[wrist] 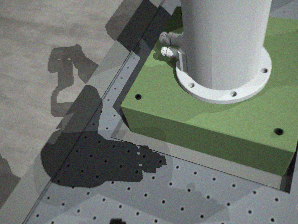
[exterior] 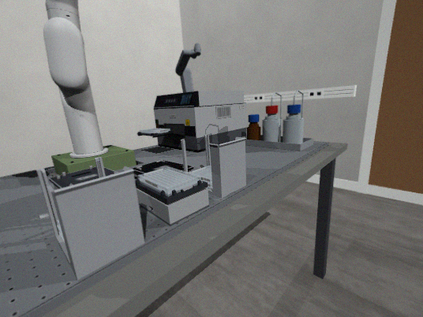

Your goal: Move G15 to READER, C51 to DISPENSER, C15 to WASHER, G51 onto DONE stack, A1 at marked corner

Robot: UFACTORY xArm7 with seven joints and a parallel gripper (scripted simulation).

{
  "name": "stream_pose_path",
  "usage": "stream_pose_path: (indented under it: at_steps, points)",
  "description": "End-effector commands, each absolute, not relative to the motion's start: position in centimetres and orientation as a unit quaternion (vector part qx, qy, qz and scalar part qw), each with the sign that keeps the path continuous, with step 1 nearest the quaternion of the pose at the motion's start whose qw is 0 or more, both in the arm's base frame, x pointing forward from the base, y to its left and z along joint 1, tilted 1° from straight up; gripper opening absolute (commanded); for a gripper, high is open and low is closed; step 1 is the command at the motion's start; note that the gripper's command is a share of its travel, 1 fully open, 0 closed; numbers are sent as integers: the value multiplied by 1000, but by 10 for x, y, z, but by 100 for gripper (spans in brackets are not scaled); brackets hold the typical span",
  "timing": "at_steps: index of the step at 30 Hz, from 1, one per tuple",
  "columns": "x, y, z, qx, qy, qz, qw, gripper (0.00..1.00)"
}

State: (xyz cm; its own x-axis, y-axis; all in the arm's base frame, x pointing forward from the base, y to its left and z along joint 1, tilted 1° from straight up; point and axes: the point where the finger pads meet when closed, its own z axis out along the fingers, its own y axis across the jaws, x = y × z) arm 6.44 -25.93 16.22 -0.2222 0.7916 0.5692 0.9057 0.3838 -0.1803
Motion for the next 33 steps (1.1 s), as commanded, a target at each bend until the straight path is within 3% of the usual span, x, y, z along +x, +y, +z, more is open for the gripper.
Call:
stream_pose_path:
  at_steps: [1, 19, 33]
  points:
    - [65, -260, 163, -547, -776, -94, 299, 100]
    - [99, -223, 164, -328, -928, -51, 170, 100]
    - [130, -189, 164, -96, -995, -7, 36, 100]
